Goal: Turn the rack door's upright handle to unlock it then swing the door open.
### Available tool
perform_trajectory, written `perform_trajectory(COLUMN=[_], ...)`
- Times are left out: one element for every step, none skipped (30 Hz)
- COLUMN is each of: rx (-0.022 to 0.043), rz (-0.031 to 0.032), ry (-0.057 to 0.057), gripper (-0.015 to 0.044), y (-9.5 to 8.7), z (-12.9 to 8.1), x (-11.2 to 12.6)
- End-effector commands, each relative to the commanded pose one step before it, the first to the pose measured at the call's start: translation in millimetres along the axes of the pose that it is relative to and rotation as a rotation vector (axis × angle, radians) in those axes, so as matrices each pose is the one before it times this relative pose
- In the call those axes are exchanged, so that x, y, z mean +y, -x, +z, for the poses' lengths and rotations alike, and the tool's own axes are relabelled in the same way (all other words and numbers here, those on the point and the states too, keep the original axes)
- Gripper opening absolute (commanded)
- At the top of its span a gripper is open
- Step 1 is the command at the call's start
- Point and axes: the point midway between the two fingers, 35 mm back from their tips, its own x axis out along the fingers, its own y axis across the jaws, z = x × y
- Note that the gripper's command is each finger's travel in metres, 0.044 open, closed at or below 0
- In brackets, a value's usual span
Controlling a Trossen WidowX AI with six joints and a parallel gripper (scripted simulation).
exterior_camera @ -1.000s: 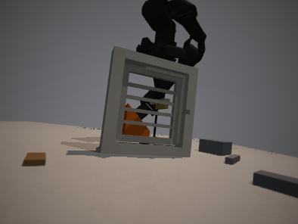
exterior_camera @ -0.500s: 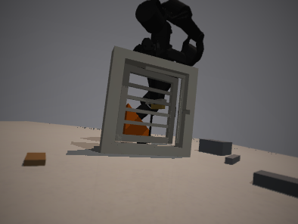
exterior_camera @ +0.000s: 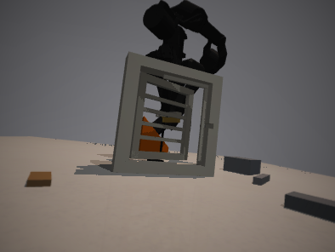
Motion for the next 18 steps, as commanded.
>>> perform_trajectory(rx=[-0.0057,-0.00005,-0.00003,-0.00001,-0.00005,-0.00003,-0.00001,-0.00005,-0.00004,-0.00002,-0.00006,-0.00004,-0.00002,-0.00006,-0.00004,-0.00002,-0.00006,-0.00004], rz=[0.00473,-0.00008,-0.00007,-0.00006,-0.00008,-0.00007,-0.00006,-0.00008,-0.00007,-0.00006,-0.00009,-0.00008,-0.00007,-0.00009,-0.00008,-0.00007,-0.0001,-0.00008], ry=[0.0921,0.0163,0.0165,0.0165,0.0153,0.0153,0.0153,0.0147,0.0149,0.0149,0.0163,0.0165,0.0165,0.0157,0.0157,0.0157,0.0154,0.0155], gripper=[0.0009,0.0009,0.0009,0.0009,0.0009,0.0009,0.0009,0.0009,0.0009,0.0009,0.0009,0.0009,0.0009,0.0009,0.0009,0.0009,0.0009,0.0009], y=[-0.59,0.0,-0.01,-0.01,0.0,0.0,-0.01,0.0,0.0,-0.01,0.01,0.0,-0.01,0.01,0.0,0.0,0.01,0.0], z=[2.87,0.44,0.4,0.36,0.42,0.38,0.34,0.43,0.39,0.35,0.5,0.45,0.4,0.48,0.44,0.39,0.49,0.44], x=[-5.31,-1.91,-1.93,-1.94,-1.86,-1.87,-1.87,-1.85,-1.87,-1.88,-2.07,-2.12,-2.12,-2.03,-2.03,-2.04,-2.01,-2.03])
